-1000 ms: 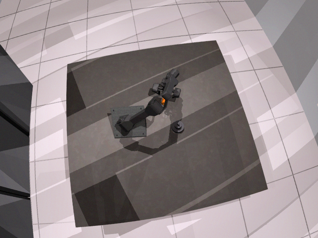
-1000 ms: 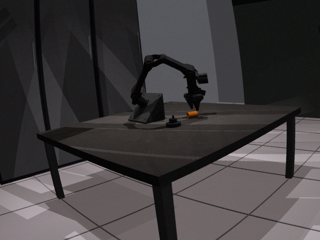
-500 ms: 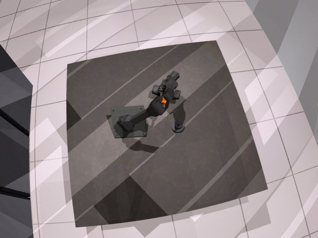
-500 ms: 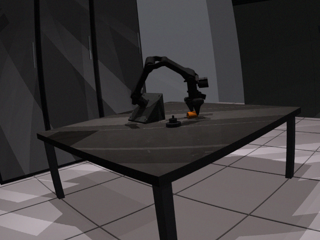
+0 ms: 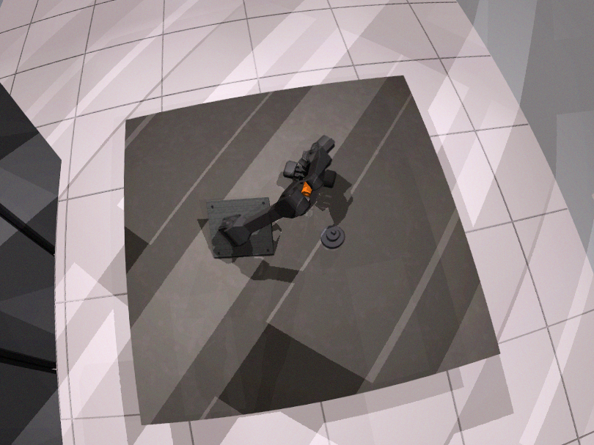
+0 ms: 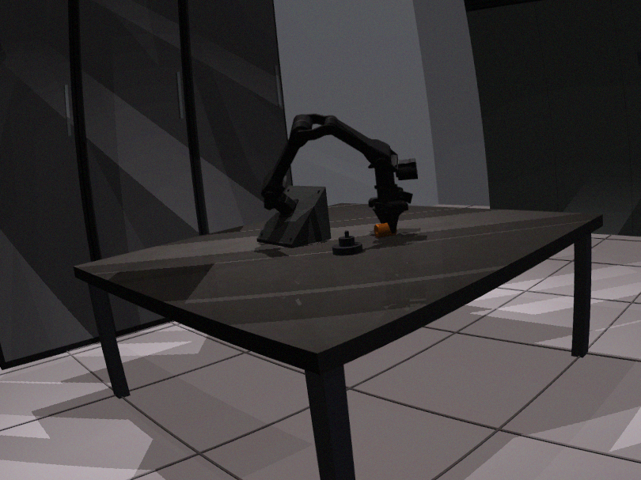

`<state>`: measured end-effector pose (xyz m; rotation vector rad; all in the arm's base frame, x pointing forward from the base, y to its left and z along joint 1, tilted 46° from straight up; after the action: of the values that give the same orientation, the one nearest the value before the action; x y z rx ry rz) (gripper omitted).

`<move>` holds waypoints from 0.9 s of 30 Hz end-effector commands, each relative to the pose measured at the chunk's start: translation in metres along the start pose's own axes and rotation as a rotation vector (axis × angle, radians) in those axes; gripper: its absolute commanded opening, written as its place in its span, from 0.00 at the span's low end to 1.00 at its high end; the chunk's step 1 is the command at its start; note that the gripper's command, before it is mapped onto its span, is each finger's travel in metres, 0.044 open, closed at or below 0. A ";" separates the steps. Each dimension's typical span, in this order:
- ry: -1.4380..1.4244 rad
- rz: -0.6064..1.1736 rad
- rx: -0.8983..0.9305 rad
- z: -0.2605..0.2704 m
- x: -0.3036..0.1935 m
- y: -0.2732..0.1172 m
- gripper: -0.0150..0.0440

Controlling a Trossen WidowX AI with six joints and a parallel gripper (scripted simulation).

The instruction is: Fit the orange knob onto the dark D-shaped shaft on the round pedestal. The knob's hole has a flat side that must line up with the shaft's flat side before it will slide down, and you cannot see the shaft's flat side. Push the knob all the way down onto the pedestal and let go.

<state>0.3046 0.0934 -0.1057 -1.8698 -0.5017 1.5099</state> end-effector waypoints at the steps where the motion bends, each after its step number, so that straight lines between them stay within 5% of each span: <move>1: -0.007 0.004 -0.003 0.000 0.000 0.001 0.66; 17: -0.005 -0.004 -0.004 0.000 -0.001 0.000 0.56; 27: -0.002 -0.171 -0.038 0.005 -0.022 -0.005 0.56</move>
<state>0.2980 0.0869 -0.0918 -1.8289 -0.6359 1.4219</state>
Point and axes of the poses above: the point midway between the two fingers, 35 mm back from their tips, its own y axis out along the fingers, its own z axis across the jaws, x = y × z, the point moved 8 cm from there along -y, back along the fingers, and after that the axes turned 13 degrees about -y, right-handed, at the moved point
